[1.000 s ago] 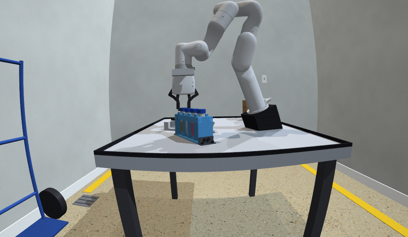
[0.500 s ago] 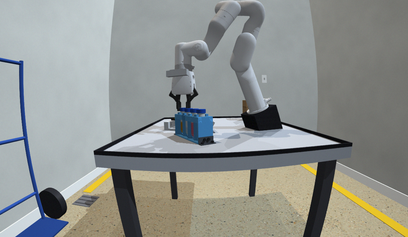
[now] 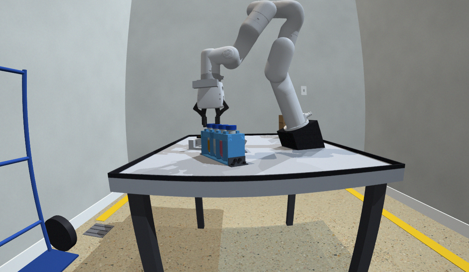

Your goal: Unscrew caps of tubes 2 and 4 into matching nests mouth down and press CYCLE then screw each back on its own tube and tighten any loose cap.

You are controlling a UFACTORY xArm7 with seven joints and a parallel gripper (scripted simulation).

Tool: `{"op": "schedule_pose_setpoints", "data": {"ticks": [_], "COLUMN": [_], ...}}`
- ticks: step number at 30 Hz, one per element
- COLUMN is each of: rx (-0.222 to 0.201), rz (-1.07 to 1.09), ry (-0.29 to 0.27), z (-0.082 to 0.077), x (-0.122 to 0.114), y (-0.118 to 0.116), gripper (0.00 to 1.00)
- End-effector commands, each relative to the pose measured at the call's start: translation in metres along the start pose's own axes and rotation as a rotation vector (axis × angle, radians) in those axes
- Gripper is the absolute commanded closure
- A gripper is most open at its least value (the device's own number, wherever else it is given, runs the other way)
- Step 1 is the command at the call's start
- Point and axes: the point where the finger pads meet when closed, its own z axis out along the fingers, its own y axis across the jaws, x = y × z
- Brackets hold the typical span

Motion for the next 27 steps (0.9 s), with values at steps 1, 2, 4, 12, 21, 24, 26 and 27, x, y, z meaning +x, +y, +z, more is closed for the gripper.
{"op": "schedule_pose_setpoints", "data": {"ticks": [1,2,4,12,21,24,26,27], "rx": [-0.002,-0.003,-0.003,-0.004,-0.006,-0.006,-0.006,-0.007], "rz": [-0.279,-0.314,-0.39,-0.713,-1.054,-1.174,-1.254,-1.294], "ry": [0.008,0.008,0.008,0.006,0.005,0.005,0.005,0.004], "z": [-0.0011,-0.0011,-0.0011,-0.0011,-0.0011,-0.0011,-0.0011,-0.0011], "x": [0.0006,0.0006,0.0006,0.0007,0.0007,0.0007,0.0007,0.0007], "y": [0.001,0.001,0.001,0.001,0.001,0.0011,0.0011,0.0011], "gripper": [0.54,0.54,0.54,0.54,0.54,0.54,0.54,0.54]}}
